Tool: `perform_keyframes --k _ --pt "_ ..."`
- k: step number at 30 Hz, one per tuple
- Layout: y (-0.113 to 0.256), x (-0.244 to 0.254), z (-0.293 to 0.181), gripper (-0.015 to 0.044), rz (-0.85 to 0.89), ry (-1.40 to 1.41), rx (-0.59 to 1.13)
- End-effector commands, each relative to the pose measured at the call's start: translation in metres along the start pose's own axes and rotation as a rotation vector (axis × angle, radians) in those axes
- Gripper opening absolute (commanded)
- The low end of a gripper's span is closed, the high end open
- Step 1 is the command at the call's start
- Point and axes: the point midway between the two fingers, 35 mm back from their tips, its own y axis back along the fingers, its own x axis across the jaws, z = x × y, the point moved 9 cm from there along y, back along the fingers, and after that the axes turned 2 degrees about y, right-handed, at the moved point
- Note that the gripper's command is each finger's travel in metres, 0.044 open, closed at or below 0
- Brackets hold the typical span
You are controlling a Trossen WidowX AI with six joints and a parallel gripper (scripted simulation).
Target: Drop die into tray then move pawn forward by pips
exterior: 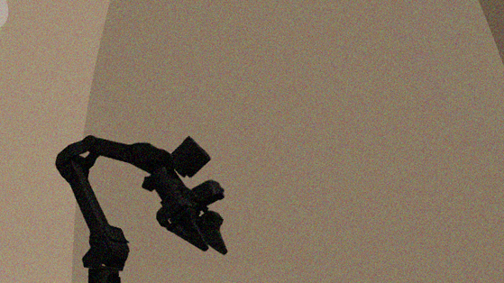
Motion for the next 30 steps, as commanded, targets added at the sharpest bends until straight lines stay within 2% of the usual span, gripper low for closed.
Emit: perform_keyframes --k 1,10,13,15,17,24,27,30 --pt "-0.013 -0.001 0.016 0.0440 0.000 -0.004 0.189" --pt "-0.052 -0.003 0.044 0.0440 0.016 -0.005 0.600" --pt "-0.055 -0.003 0.045 0.0440 0.017 -0.005 0.628" --pt "-0.048 -0.002 0.041 0.0440 0.019 -0.006 0.560" --pt "-0.049 0.005 0.039 0.0387 0.019 -0.018 0.565" --pt "-0.045 0.080 0.002 0.0204 -0.006 -0.138 0.625" --pt "-0.040 0.105 -0.018 0.0200 -0.028 -0.184 0.648" --pt "-0.038 0.110 -0.023 0.0200 -0.034 -0.194 0.652"
